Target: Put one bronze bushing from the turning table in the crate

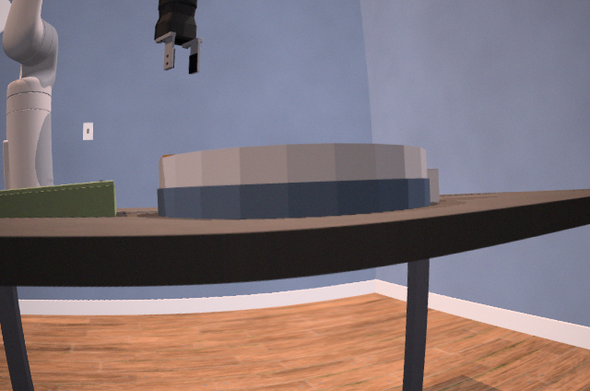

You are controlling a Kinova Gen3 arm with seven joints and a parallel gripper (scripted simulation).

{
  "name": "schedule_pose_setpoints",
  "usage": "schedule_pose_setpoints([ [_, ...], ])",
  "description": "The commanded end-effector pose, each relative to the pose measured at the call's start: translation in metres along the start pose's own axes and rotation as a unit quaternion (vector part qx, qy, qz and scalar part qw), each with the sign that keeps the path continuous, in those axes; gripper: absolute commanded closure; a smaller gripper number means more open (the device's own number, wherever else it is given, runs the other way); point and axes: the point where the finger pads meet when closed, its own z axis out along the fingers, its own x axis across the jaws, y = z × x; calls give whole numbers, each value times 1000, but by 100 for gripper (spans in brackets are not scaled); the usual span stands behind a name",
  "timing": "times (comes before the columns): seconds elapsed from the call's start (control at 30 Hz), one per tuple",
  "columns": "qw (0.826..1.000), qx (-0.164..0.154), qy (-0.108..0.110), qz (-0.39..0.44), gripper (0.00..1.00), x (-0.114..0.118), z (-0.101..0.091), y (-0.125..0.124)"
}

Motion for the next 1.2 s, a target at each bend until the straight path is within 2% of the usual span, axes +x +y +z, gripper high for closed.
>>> schedule_pose_setpoints([
  [0.0, 1000, 0, -1, 0, 0, 0, 0, 0],
  [0.7, 1000, 0, -1, 0, 0, 0, 0, 0],
  [0.87, 1000, 3, -2, 1, 0, 5, 58, -7],
  [1.17, 1000, 3, -2, 1, 0, 5, 58, -7],
])
